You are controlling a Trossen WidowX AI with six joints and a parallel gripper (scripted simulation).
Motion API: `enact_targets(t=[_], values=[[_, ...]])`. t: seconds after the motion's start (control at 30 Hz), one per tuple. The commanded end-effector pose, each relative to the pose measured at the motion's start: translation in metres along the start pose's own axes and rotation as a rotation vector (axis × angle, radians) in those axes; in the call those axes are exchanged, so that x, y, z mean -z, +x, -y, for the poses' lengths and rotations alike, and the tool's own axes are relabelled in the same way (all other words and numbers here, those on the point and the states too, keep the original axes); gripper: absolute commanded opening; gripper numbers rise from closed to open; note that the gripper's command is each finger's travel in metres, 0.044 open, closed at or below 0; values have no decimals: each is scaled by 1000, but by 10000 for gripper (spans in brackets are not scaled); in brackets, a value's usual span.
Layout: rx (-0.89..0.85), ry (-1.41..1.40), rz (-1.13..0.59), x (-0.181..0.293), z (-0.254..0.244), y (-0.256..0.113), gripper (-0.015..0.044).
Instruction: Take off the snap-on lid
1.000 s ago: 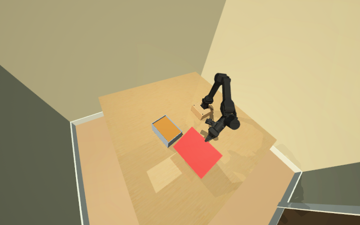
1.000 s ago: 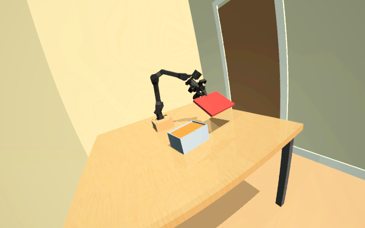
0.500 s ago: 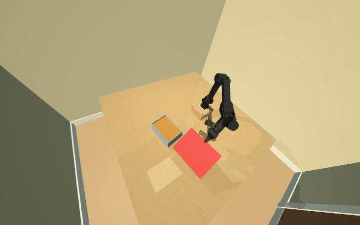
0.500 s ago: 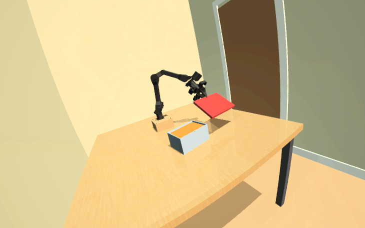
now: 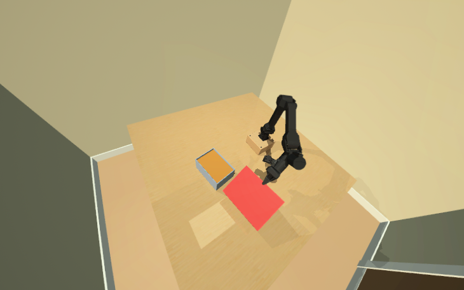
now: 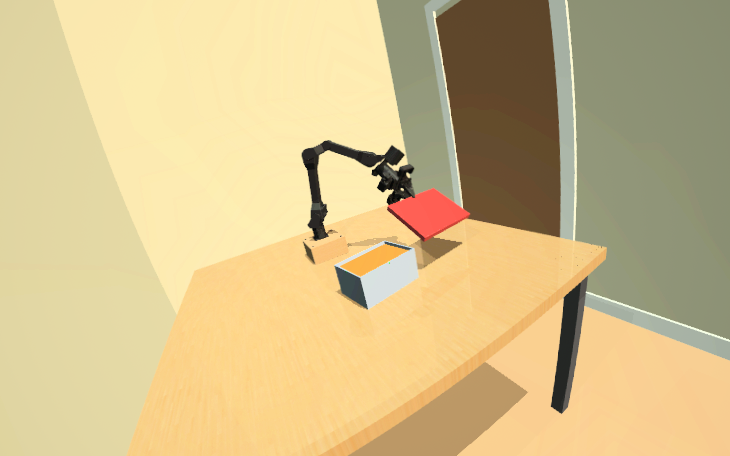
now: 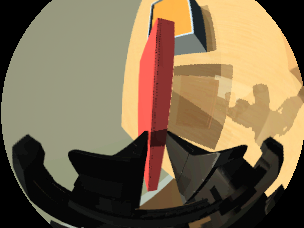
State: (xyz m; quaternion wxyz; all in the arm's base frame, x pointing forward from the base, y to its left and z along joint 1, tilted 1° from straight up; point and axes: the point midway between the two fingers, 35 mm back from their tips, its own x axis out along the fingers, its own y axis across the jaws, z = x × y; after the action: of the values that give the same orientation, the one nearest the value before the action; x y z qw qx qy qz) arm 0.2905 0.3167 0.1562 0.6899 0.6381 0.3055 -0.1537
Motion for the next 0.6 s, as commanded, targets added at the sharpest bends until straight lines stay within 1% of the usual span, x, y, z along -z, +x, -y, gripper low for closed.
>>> enact_targets(t=[0.0, 0.57], values=[[-4, 0, 0, 0, 2, 2, 0], [-4, 0, 0, 0, 12, 11, 0]])
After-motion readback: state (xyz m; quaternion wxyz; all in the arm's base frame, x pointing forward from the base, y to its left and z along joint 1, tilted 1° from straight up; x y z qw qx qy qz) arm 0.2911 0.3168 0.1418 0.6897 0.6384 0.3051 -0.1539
